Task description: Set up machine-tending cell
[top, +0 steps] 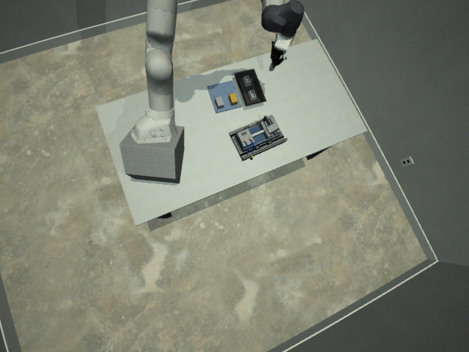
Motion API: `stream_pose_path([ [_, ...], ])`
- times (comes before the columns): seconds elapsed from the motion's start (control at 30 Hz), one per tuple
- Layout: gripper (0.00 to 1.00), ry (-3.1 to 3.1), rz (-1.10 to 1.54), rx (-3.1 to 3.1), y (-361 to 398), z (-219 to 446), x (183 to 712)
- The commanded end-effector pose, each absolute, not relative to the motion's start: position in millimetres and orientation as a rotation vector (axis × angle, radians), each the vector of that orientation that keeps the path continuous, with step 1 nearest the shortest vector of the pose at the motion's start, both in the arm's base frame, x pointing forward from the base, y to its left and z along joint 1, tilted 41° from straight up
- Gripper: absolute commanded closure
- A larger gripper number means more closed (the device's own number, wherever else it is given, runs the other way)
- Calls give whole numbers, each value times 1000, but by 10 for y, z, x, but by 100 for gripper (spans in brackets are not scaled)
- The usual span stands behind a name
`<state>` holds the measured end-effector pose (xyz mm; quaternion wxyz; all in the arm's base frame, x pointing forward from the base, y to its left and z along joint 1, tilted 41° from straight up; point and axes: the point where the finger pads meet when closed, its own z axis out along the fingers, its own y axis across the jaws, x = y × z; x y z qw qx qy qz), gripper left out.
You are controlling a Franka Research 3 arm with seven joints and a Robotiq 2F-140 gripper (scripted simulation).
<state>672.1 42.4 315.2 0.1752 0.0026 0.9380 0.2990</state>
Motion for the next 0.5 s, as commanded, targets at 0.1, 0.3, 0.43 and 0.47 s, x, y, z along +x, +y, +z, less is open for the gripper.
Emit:
stream_pose_path([
  [0.1,100,2652,843,7,466,3096,6767],
  [0.3,100,2652,843,7,500,3051,6787],
  [0.43,100,2652,843,7,511,3036,6794],
  [0.47,100,2652,843,7,513,3033,6795],
])
